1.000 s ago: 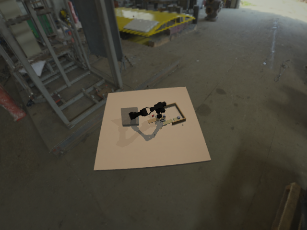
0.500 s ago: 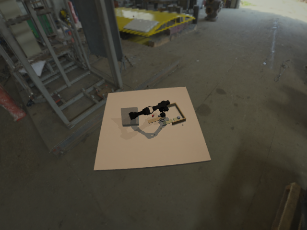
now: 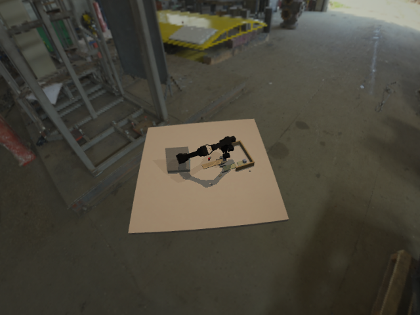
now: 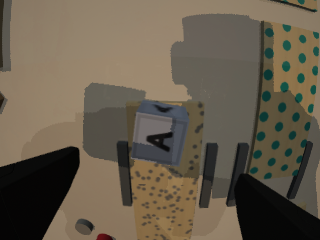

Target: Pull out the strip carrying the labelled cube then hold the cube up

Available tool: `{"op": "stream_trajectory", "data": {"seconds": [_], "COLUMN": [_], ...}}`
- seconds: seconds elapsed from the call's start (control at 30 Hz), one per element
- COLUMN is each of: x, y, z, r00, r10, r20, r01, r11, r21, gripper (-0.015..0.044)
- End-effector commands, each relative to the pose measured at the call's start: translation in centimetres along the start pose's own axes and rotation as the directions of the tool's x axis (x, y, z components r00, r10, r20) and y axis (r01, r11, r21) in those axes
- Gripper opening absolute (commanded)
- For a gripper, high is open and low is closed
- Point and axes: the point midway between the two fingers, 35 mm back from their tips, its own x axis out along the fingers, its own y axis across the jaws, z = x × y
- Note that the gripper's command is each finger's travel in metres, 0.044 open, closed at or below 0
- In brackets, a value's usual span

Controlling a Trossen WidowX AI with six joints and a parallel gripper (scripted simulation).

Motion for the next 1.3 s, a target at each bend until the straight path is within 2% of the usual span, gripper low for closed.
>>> {"op": "stream_trajectory", "data": {"seconds": [0.0, 0.07, 1.13, 1.27], "x": [0.6, 0.9, 5.4, 5.1], "y": [0.1, 0.1, 0.1, 0.1], "z": [0.3, 0.3, 0.2, 0.3], "r00": [1.0, 1.0, 1.0, 1.0], "r10": [0.003, 0.003, 0.001, 0.006], "r20": [-0.001, -0.001, -0.001, 0.0], "r01": [-0.003, -0.003, -0.001, -0.006], "r11": [1.0, 1.0, 1.0, 1.0], "r21": [0.002, 0.002, 0.002, 0.008], "gripper": [0.0282, 0.025, 0.025, 0.0145]}}
